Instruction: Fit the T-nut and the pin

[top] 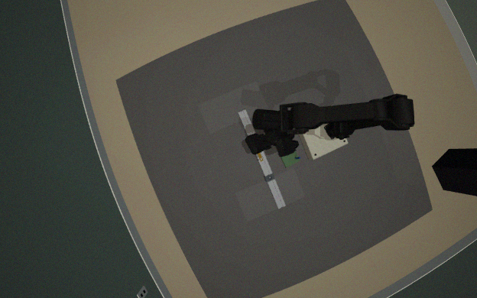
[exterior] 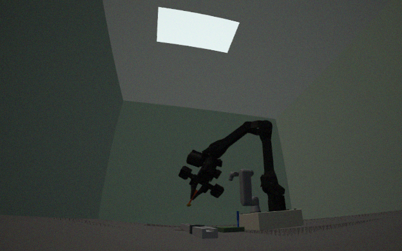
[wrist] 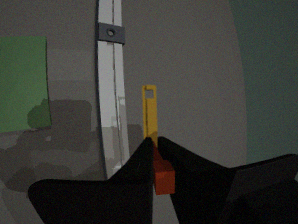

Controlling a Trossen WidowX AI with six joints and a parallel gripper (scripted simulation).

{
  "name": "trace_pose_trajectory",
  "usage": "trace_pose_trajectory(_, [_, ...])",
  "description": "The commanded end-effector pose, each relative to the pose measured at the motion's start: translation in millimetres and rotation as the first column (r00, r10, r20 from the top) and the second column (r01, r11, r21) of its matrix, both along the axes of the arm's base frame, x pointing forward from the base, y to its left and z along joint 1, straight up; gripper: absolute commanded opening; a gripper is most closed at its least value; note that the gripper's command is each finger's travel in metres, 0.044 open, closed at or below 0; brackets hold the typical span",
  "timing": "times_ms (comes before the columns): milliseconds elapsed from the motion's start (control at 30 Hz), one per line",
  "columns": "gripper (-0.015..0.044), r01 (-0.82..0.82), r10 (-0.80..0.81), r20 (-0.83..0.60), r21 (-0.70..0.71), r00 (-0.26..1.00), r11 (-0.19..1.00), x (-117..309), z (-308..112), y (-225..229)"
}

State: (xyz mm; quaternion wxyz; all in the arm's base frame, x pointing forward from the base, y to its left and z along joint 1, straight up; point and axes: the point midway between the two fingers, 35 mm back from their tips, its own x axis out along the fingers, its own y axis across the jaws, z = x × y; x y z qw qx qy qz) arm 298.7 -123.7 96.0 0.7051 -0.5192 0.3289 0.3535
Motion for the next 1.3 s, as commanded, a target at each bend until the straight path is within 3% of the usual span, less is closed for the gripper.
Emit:
trace_pose_trajectory(0, [-0.0150, -0.007, 0.008, 0.020, -0.008, 1.000, 1.000, -0.8, 1.5, 0.9])
trace_pose_trajectory(1267, [-0.0150, -0.009, 0.016, 0.138, -0.047, 0.990, 0.999, -10.3, -1.5, 4.5])
